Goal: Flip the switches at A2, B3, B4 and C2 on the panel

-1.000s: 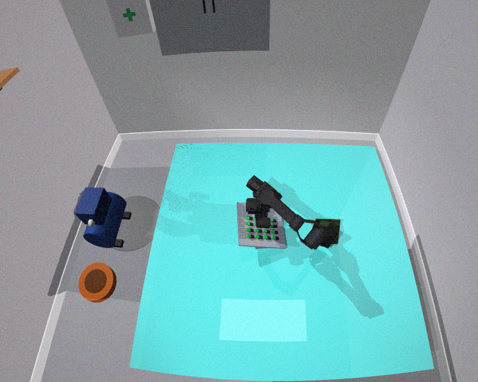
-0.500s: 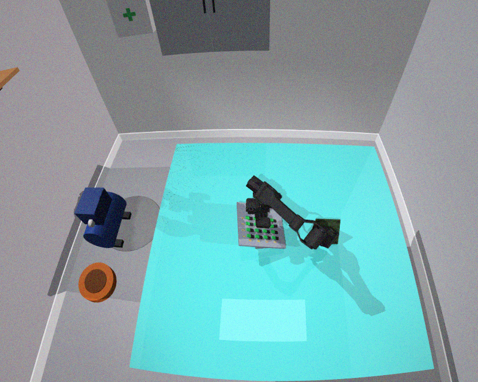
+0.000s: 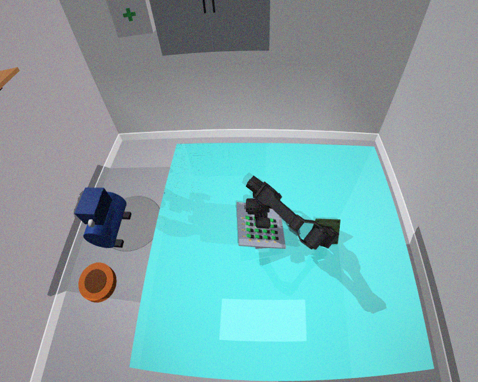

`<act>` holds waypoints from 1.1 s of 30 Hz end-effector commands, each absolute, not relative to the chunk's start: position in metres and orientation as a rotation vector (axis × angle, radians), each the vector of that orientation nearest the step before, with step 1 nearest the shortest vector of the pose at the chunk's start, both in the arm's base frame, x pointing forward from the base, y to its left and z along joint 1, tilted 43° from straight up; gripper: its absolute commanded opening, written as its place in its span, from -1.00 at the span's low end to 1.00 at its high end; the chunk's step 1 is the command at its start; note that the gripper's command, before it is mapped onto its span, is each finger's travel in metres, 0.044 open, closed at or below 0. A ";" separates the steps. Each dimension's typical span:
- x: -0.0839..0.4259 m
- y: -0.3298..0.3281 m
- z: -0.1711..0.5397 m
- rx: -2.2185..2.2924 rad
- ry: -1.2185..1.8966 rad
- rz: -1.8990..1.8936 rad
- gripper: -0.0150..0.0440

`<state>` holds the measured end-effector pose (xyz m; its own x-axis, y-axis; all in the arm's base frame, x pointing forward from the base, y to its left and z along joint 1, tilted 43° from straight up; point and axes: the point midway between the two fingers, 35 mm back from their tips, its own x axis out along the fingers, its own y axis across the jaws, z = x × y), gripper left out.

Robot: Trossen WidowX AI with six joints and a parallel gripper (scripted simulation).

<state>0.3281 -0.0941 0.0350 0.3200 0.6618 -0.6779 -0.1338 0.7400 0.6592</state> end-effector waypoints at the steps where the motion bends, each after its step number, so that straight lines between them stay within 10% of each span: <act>1: 0.329 -0.093 0.035 0.551 1.132 0.559 -0.49; 33: 0.306 -0.134 0.075 0.557 1.110 0.549 -0.49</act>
